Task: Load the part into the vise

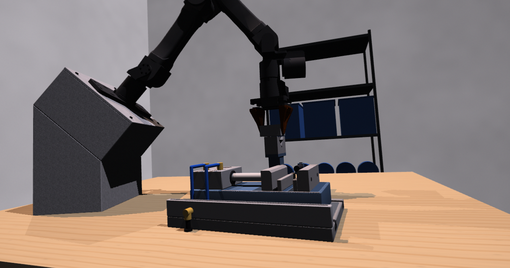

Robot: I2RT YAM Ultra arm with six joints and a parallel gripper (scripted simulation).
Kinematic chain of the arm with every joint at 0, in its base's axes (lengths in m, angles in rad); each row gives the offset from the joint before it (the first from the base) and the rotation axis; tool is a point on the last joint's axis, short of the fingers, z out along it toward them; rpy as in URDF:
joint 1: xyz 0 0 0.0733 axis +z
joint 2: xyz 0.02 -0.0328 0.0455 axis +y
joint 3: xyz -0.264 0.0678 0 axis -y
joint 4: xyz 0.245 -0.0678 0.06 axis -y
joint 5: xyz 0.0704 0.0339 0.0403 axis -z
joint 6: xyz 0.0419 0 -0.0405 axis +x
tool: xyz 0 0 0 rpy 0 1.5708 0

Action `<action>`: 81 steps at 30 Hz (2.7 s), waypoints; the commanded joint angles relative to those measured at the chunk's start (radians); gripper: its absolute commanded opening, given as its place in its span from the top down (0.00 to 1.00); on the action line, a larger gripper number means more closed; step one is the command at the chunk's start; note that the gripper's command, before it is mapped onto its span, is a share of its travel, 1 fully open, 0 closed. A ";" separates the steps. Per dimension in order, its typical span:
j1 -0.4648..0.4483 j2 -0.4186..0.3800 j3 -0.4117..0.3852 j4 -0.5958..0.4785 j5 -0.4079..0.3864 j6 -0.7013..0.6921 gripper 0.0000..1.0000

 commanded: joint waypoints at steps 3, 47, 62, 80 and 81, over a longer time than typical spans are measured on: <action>-0.014 -0.042 -0.011 0.007 -0.019 -0.007 1.00; -0.014 -0.045 -0.003 -0.011 -0.019 -0.007 1.00; -0.019 -0.075 0.034 -0.053 -0.021 -0.012 1.00; -0.030 -0.131 0.071 -0.147 -0.029 -0.020 1.00; -0.031 -0.134 0.074 -0.153 -0.030 -0.021 1.00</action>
